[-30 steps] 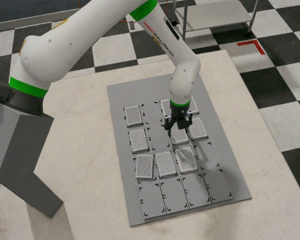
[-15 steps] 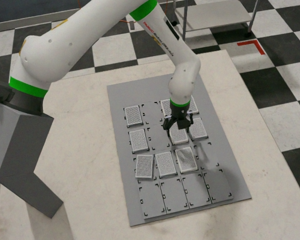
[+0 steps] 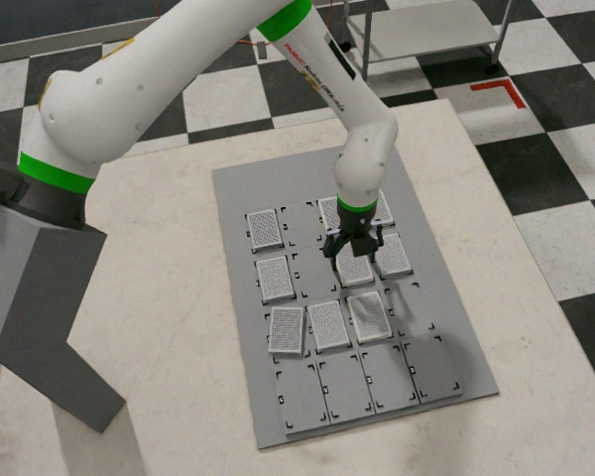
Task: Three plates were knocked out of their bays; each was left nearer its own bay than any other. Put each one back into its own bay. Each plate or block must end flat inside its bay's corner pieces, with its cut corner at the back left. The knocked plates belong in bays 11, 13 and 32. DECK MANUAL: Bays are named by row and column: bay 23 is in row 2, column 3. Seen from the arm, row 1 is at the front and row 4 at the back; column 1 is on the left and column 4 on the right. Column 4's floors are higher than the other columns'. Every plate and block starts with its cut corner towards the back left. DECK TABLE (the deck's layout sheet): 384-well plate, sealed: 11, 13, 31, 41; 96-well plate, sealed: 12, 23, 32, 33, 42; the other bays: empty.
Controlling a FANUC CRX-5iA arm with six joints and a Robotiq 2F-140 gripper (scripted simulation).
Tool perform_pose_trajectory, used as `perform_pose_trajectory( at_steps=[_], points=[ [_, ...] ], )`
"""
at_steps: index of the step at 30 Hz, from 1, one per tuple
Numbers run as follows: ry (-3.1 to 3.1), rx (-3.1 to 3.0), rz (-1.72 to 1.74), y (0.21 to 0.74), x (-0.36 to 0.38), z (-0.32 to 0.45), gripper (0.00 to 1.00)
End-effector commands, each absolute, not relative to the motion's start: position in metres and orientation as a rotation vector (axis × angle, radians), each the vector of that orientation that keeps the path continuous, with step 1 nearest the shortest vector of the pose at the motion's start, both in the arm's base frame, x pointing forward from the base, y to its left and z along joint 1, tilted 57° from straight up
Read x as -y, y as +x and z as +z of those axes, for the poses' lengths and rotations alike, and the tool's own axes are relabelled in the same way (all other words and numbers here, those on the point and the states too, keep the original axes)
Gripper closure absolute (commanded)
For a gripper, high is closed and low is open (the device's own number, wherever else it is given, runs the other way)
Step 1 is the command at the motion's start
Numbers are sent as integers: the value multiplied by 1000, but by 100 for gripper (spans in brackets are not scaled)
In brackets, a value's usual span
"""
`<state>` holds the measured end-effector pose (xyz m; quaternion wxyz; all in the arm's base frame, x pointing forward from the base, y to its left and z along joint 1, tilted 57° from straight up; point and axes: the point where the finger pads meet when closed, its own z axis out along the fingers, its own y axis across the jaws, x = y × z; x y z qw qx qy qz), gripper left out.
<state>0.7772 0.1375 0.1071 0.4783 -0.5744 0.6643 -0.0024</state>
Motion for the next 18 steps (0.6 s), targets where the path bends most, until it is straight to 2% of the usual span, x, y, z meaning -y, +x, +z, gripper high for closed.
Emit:
perform_pose_trajectory(
  at_steps=[1, 18],
  points=[
    [-1402, -1622, -8, 777, -136, 109, 30],
    [-1402, -1622, -8, 764, -125, 120, 30]
  ],
)
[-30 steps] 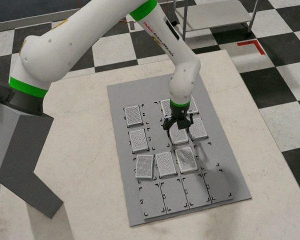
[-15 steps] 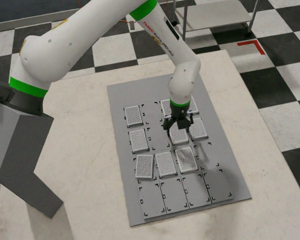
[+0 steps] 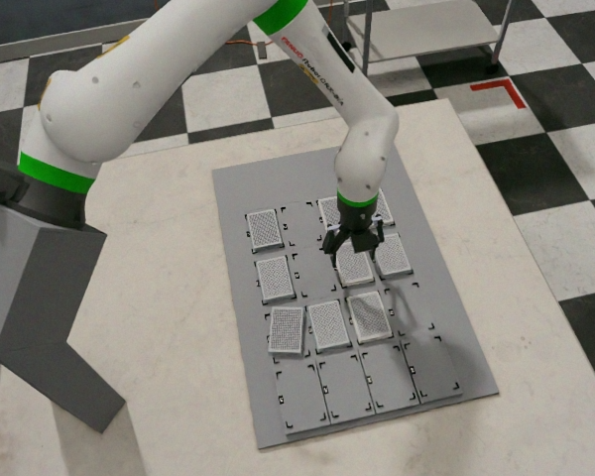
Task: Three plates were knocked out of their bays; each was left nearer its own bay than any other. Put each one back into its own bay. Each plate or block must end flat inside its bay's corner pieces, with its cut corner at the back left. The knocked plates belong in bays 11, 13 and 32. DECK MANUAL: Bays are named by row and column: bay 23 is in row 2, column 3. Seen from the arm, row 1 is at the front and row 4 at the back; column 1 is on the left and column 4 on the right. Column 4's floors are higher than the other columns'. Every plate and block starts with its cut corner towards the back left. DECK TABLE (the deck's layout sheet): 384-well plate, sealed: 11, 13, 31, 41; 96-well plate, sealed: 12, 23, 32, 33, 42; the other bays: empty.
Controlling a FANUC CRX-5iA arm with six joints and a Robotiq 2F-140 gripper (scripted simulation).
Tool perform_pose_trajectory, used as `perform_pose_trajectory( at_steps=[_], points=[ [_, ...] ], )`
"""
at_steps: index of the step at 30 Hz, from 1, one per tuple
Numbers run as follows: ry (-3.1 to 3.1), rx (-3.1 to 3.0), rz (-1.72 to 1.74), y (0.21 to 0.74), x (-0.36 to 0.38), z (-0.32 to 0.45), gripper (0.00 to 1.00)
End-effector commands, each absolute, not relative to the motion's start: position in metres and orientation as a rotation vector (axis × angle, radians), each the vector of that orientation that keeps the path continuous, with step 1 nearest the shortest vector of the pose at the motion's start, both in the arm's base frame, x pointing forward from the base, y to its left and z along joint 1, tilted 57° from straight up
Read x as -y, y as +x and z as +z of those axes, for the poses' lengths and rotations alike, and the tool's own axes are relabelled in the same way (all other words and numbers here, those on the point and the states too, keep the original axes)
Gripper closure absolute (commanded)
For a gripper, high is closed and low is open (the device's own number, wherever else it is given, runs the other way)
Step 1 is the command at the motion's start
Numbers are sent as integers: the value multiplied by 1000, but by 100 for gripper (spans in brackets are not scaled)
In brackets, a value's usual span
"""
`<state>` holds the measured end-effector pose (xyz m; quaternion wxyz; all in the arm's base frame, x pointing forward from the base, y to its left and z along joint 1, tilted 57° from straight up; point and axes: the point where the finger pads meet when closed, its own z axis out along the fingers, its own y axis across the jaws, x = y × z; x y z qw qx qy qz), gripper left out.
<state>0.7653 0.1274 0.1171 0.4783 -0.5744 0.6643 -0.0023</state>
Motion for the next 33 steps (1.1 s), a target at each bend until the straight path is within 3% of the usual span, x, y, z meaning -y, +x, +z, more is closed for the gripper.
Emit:
perform_pose_trajectory(
  at_steps=[1, 33],
  points=[
    [-1402, -1622, -8, 763, -124, 120, 30],
    [-1291, -1712, 70, 743, -112, 117, 30]
  ],
)
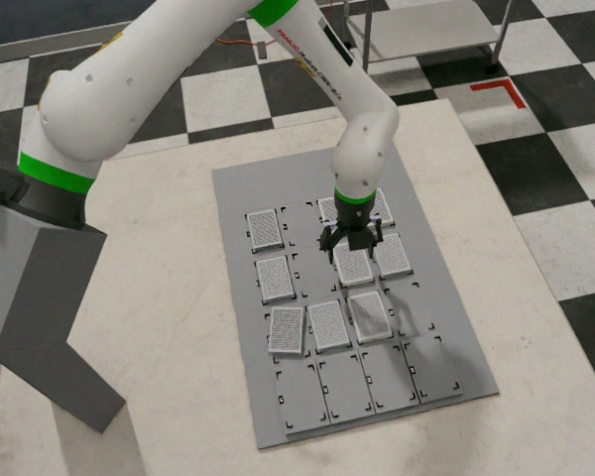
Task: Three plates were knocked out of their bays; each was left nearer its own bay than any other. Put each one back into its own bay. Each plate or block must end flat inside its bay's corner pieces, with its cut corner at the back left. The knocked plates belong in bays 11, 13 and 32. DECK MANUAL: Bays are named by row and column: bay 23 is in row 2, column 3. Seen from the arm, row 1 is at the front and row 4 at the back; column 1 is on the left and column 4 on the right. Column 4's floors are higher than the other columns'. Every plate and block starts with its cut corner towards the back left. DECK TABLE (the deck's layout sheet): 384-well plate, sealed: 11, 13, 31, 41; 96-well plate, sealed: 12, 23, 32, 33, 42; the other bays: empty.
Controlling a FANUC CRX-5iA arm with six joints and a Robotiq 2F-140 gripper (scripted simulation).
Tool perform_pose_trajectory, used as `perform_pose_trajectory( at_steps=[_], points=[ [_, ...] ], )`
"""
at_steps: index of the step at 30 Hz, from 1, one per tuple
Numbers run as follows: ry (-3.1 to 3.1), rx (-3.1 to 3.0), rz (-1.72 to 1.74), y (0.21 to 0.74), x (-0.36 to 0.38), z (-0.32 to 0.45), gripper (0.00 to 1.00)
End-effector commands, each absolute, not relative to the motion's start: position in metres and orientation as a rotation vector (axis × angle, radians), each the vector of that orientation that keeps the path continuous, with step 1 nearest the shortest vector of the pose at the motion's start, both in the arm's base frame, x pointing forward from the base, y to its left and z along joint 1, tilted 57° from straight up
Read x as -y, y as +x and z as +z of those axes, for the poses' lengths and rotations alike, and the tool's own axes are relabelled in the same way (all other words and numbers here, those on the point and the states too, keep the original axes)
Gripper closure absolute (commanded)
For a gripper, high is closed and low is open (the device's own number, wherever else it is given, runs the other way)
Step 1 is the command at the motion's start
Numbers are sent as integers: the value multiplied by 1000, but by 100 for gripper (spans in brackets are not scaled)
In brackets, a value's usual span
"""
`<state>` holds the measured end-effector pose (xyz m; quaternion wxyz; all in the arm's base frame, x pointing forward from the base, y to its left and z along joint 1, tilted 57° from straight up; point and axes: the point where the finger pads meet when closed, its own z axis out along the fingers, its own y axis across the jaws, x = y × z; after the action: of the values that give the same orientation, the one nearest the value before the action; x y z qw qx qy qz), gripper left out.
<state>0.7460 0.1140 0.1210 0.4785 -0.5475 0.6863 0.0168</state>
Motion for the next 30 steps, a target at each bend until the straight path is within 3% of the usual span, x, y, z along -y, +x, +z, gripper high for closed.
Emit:
perform_pose_trajectory(
  at_steps=[1, 30],
  points=[
    [-1263, -1734, 90, 741, -111, 114, 30],
    [-1180, -1794, 145, 681, -93, 25, 30]
  ],
)
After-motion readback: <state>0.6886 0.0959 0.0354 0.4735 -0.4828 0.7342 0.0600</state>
